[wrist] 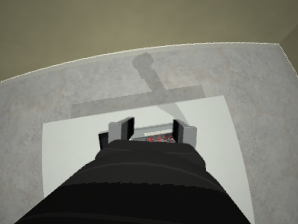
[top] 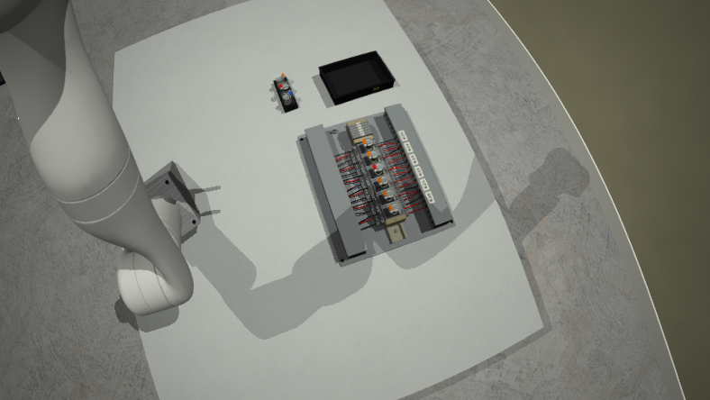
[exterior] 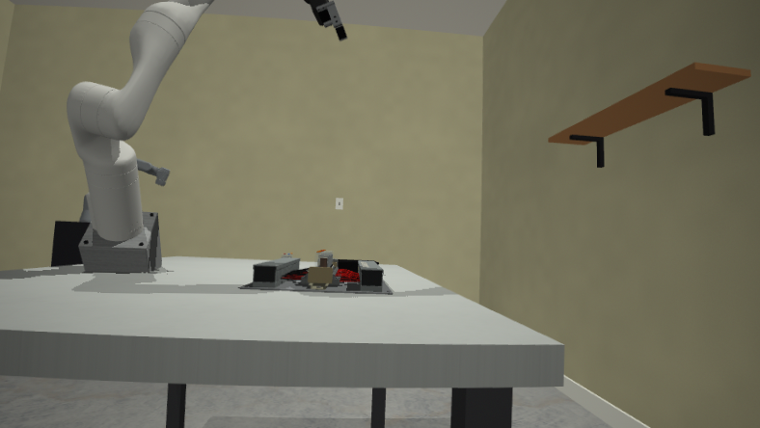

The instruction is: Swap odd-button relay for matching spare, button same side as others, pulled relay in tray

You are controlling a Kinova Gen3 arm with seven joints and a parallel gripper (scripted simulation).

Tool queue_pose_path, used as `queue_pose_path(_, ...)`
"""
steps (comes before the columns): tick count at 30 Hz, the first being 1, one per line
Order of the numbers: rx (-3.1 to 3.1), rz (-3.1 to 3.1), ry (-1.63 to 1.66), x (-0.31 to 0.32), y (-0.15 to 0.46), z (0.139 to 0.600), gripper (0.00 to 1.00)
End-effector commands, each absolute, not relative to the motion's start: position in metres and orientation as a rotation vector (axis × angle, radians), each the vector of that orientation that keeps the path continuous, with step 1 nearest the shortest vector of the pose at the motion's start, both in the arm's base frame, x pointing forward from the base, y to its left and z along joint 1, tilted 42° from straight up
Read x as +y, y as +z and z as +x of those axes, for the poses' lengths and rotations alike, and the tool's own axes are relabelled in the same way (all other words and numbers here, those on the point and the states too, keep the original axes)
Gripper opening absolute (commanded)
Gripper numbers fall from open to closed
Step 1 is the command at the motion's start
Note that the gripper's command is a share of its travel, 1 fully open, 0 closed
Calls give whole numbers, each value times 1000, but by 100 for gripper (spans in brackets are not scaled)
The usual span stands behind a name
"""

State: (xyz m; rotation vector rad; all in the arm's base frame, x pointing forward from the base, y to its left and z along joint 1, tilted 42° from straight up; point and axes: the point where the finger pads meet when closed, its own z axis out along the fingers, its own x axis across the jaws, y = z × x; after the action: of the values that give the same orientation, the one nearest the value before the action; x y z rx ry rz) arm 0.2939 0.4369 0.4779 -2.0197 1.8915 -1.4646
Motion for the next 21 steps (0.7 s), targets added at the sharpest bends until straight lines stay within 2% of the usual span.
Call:
queue_pose_path(1,2012,-2033,-1474,437,479,294,100)
queue_pose_path(11,2160,-2044,-1481,437,478,295,100)
queue_pose_path(12,1912,-2022,-1466,436,477,295,100)
queue_pose_path(21,2076,-2039,-1478,436,477,296,100)
